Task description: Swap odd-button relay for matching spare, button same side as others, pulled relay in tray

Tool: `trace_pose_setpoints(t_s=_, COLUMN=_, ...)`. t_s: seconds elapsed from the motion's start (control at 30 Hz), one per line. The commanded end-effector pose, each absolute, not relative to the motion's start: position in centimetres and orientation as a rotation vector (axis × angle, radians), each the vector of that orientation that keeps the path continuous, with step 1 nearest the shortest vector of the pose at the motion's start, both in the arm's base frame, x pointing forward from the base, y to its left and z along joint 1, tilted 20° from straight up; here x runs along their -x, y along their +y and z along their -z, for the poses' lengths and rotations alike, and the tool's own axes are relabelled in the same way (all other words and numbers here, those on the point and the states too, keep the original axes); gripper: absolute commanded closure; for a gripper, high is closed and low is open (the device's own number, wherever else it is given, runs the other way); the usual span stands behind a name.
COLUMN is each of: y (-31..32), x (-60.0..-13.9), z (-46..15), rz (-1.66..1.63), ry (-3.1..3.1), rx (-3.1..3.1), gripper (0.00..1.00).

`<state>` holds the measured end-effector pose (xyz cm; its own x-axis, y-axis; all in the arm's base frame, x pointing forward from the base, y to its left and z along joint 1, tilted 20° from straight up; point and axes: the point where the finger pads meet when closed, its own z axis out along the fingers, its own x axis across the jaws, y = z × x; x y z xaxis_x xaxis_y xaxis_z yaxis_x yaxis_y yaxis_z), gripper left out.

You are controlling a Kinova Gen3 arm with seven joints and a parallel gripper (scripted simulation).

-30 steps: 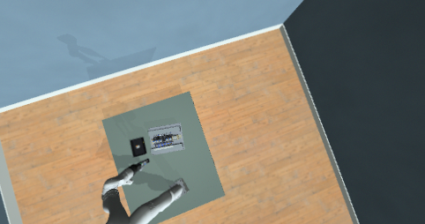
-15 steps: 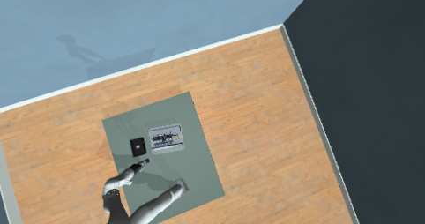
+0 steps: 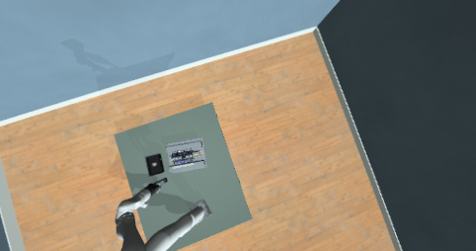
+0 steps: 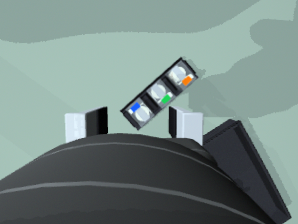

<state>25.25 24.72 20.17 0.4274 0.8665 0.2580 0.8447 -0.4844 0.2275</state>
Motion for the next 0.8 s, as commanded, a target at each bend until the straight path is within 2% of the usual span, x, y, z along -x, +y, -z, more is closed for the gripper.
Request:
trace_pose_setpoints(t_s=0.0, y=24.73, x=-25.25, z=-20.24, rz=-0.533, ry=1.543, rx=-2.612, gripper=0.00)
trace_pose_setpoints(t_s=0.77, y=24.74, x=-25.25, z=-20.22, rz=-0.550, ry=1.206, rx=-2.830, gripper=0.00)
